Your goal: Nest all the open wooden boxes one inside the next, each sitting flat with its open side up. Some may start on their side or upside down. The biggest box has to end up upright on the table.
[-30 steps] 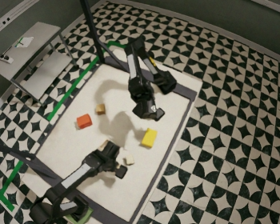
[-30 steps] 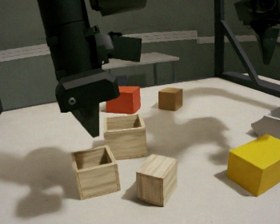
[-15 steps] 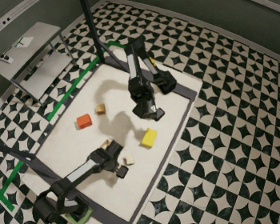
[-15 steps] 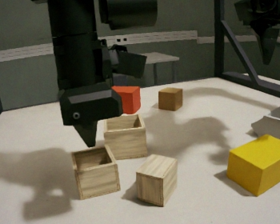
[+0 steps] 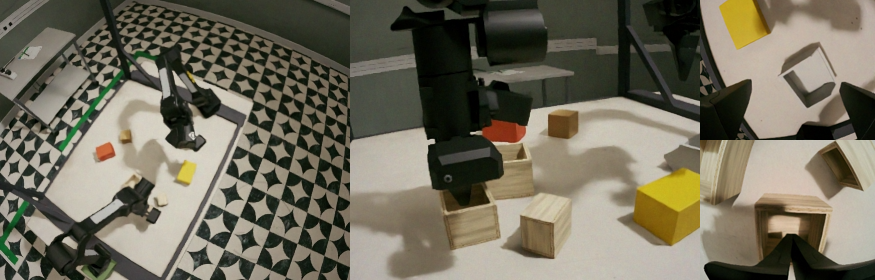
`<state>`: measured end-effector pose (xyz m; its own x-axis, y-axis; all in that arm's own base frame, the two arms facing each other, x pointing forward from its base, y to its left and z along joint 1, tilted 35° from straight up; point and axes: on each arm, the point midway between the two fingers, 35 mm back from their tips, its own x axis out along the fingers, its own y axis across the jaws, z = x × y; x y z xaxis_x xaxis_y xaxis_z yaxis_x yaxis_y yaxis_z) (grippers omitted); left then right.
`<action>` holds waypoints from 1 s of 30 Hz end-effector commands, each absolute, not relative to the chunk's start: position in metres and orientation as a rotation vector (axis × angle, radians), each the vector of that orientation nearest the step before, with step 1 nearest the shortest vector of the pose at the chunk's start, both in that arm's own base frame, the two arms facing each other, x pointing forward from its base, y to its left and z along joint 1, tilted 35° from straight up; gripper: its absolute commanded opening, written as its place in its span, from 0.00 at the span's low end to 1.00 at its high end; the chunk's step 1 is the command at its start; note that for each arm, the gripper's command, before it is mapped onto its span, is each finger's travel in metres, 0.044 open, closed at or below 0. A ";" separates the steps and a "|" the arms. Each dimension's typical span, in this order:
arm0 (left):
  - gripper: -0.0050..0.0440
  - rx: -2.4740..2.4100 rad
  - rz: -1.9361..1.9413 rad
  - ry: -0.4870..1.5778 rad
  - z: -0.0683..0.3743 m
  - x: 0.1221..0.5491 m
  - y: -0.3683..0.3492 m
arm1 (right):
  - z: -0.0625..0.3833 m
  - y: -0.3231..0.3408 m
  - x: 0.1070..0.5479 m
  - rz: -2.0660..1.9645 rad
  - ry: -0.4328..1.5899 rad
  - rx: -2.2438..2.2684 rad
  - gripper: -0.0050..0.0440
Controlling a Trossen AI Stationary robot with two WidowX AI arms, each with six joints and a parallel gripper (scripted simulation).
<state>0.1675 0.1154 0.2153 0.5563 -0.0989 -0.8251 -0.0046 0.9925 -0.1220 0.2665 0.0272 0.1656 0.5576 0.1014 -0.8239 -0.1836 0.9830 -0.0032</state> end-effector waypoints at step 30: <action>0.92 -0.102 -0.055 0.970 0.219 0.167 0.115 | 0.176 0.028 0.272 0.168 0.928 -0.093 0.62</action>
